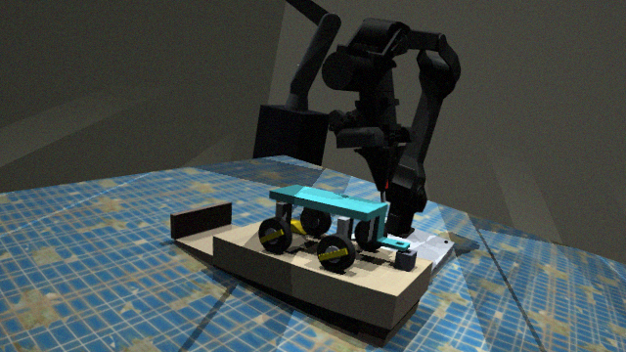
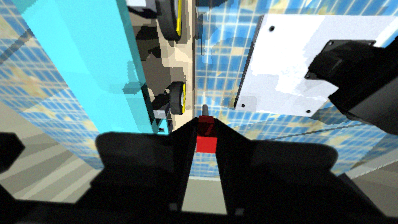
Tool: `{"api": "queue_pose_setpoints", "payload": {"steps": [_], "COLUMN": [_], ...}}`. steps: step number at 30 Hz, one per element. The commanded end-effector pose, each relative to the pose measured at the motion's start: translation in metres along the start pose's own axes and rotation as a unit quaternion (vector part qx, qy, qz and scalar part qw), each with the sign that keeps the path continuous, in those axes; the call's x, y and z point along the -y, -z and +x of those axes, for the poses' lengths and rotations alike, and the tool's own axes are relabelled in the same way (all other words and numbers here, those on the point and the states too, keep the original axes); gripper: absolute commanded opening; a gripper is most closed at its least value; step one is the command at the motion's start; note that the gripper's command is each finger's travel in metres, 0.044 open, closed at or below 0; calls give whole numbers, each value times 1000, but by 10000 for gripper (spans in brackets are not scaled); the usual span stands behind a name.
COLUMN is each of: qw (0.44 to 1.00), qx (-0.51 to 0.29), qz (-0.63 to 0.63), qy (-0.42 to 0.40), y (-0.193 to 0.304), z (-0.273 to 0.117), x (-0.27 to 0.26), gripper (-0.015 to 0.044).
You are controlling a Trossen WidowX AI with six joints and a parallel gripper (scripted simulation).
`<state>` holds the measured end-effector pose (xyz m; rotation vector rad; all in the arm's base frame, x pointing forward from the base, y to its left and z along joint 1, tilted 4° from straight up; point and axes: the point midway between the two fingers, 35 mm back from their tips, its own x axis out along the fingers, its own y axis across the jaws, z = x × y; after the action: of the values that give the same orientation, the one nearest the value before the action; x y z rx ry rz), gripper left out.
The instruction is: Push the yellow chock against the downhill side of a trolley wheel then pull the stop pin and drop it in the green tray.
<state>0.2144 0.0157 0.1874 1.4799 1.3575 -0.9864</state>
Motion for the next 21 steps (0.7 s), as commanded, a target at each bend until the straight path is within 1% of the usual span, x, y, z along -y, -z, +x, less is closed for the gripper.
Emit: {"api": "queue_pose_setpoints", "payload": {"steps": [1, 21], "qw": [1000, 1000], "qx": [-2, 1], "qz": [-1, -1], "qy": [2, 2], "y": [-10, -83], "z": [-1, -10], "x": [0, 3], "gripper": [0, 0]}}
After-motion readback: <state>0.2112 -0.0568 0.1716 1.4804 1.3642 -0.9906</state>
